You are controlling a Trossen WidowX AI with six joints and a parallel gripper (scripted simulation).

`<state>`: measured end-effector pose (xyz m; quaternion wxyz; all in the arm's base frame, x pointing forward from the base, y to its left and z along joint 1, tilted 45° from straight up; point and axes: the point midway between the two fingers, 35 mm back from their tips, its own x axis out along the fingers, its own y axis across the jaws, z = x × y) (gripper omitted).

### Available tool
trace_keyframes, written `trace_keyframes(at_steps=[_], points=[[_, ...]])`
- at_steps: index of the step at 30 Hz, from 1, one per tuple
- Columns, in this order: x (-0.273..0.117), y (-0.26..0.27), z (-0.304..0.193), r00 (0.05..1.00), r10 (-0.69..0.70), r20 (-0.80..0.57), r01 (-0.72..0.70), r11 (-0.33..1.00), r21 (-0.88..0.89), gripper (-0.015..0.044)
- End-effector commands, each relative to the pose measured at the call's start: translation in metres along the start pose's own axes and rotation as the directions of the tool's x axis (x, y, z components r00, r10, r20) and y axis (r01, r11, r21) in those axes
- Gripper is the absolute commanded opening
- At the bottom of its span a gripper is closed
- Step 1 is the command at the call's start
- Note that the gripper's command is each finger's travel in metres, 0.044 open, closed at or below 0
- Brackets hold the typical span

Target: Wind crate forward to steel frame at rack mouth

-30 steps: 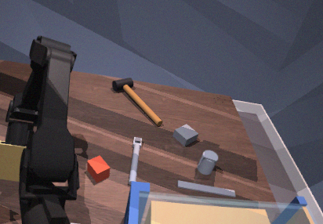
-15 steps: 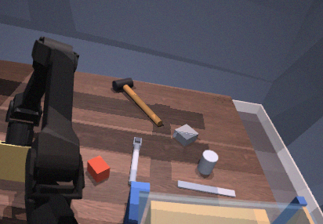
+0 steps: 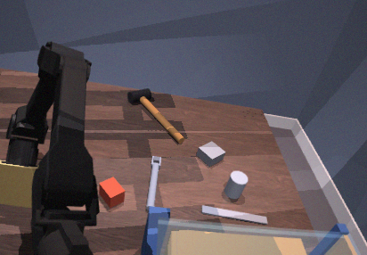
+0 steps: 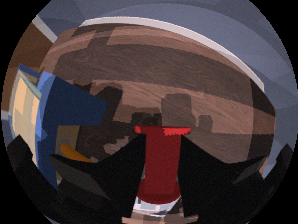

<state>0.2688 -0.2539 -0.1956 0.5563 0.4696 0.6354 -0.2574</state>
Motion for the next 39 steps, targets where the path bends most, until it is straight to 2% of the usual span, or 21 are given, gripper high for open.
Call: trace_keyframes(at_steps=[1, 22, 39], points=[[-0.001, 0.029, -0.008, 0.998, 0.053, -0.024, -0.054, 0.998, -0.034, 0.0], [-0.001, 0.031, -0.008, 0.998, 0.053, -0.025, -0.054, 0.998, -0.034, 0.0], [-0.007, 0.056, -0.018, 0.998, 0.055, -0.026, -0.056, 0.998, -0.034, 0.0]])
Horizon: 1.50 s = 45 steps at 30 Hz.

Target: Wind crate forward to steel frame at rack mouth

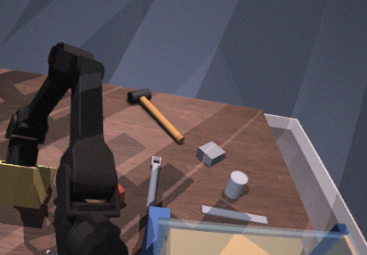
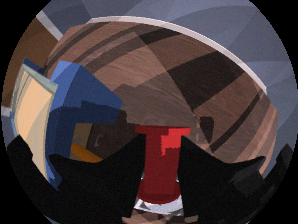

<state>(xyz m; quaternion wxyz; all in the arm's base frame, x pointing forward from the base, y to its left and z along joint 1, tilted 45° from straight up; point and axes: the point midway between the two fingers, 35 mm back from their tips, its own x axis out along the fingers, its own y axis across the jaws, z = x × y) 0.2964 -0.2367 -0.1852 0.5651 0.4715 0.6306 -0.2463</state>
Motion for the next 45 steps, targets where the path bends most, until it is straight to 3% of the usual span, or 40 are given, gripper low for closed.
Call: trace_keyframes(at_steps=[1, 45], points=[[-0.003, 0.024, -0.013, 0.999, 0.032, -0.031, -0.033, 0.999, -0.016, 0.0], [-0.026, 0.067, -0.059, 0.999, 0.035, -0.037, -0.035, 0.999, -0.015, 0.0]])
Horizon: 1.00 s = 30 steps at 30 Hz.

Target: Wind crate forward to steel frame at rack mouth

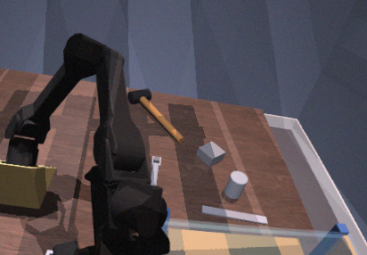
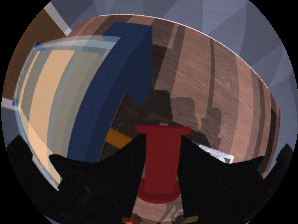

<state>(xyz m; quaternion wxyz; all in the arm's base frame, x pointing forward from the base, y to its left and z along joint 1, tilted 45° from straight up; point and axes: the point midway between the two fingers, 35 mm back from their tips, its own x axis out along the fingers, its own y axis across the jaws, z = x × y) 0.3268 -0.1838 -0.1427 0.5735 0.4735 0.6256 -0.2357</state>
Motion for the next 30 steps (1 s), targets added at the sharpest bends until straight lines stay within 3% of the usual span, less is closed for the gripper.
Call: trace_keyframes(at_steps=[1, 30], points=[[-0.006, 0.01, -0.021, 0.999, 0.012, -0.042, -0.012, 1.0, 0.002, 0.0], [-0.026, 0.016, -0.061, 0.999, 0.012, -0.046, -0.012, 1.0, 0.003, 0.0]])
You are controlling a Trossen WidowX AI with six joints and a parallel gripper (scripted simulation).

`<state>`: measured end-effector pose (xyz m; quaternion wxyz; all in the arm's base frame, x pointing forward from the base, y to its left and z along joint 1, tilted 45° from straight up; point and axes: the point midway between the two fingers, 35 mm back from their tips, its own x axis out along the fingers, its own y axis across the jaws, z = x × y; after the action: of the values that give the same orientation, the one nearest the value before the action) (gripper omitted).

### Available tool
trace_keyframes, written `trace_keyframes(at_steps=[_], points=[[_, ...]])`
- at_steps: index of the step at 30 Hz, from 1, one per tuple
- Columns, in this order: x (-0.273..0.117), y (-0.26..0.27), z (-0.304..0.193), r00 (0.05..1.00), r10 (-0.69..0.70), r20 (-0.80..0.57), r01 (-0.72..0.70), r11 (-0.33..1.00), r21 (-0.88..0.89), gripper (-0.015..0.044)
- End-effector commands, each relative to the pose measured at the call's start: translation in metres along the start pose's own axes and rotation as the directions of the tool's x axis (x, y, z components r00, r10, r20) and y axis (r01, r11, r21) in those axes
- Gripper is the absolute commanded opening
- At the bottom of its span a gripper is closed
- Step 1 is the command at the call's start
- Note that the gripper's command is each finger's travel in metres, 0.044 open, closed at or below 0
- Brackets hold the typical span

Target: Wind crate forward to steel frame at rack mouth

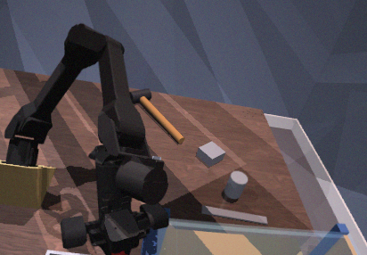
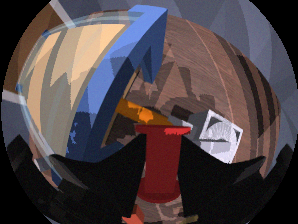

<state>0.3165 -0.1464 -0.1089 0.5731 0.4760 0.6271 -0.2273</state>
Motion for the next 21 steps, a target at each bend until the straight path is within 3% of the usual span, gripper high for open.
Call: trace_keyframes(at_steps=[1, 21], points=[[-0.006, 0.0, -0.019, 0.999, 0.001, -0.034, 0.0, 1.0, 0.011, 0.0], [-0.019, -0.009, -0.046, 0.999, 0.0, -0.037, 0.001, 1.0, 0.012, 0.0]])
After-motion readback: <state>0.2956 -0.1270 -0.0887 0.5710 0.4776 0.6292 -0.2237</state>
